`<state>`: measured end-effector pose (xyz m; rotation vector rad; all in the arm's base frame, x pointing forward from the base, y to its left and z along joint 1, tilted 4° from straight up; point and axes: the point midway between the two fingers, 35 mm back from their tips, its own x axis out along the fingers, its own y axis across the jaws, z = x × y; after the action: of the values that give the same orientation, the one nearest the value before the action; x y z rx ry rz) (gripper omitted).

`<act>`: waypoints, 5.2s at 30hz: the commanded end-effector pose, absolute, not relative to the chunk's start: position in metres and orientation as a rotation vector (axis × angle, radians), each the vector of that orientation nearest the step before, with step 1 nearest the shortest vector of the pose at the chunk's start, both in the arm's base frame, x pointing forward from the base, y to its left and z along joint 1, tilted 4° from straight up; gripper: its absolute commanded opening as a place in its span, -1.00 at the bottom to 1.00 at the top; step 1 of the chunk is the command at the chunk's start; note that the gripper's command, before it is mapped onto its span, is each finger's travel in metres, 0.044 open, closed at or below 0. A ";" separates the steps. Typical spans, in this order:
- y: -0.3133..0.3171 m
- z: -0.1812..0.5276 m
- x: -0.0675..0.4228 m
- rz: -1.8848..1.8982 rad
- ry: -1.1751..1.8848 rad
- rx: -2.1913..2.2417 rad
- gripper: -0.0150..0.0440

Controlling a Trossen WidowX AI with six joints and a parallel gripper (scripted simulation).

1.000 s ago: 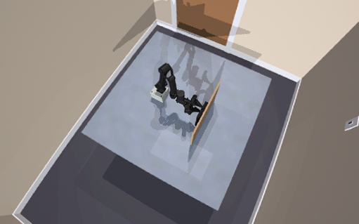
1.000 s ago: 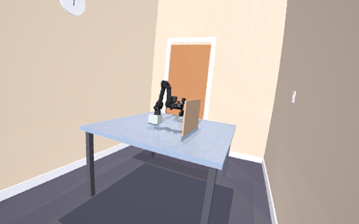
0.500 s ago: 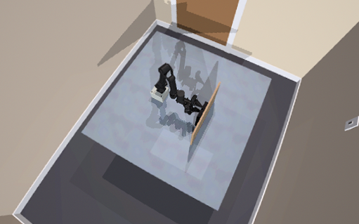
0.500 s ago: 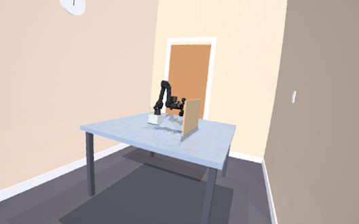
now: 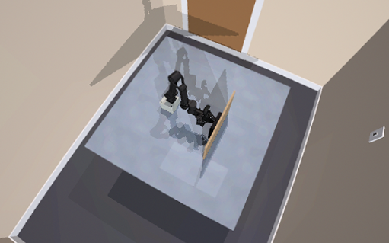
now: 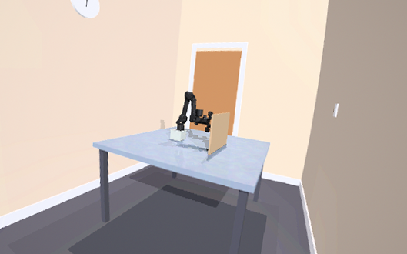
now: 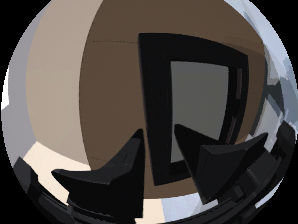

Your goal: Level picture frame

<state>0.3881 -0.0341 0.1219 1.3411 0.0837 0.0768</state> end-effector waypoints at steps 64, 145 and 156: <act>-0.031 0.133 0.388 0.073 0.081 1.345 -0.49; -0.039 0.129 0.389 0.073 0.081 1.344 -0.49; -0.041 0.126 0.389 0.067 0.081 1.343 -0.49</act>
<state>0.3892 -0.0406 0.1262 1.3432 0.0812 0.0670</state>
